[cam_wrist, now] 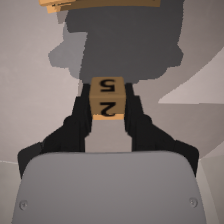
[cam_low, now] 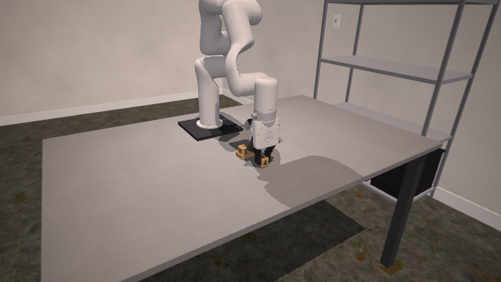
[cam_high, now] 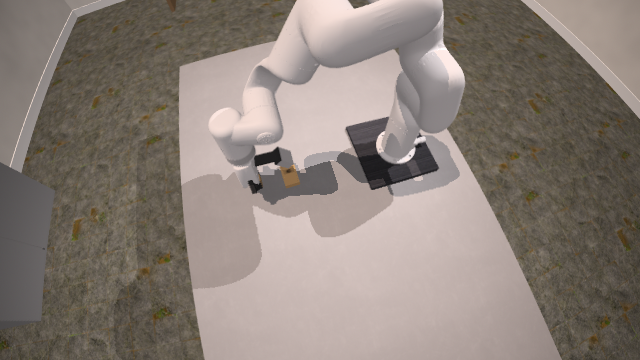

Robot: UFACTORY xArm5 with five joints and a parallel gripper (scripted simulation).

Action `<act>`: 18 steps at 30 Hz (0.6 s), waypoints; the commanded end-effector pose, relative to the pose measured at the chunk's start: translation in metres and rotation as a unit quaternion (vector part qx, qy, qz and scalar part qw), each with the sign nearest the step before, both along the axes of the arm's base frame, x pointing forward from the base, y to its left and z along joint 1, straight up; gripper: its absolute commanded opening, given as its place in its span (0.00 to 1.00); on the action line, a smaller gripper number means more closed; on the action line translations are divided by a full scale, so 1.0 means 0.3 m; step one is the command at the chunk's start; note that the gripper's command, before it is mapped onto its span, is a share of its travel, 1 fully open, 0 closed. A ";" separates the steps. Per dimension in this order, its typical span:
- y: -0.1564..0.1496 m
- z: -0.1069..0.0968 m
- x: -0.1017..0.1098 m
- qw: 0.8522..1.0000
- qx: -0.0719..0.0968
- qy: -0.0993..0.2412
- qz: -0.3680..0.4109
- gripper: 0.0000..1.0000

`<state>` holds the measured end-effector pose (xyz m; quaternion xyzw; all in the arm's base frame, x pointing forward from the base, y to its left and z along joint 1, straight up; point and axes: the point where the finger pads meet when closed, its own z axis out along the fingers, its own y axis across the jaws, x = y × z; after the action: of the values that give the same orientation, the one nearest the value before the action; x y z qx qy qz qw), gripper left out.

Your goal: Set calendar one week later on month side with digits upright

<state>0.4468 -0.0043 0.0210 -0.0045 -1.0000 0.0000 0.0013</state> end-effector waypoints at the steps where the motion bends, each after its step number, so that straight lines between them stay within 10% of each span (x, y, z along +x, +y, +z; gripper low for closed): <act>1: 0.000 0.004 0.005 1.000 0.000 -0.002 0.000 0.29; 18: 0.000 -0.001 0.004 1.000 0.000 -0.002 0.000 0.29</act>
<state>0.4468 -0.0043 0.0202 -0.0044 -1.0000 0.0000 0.0013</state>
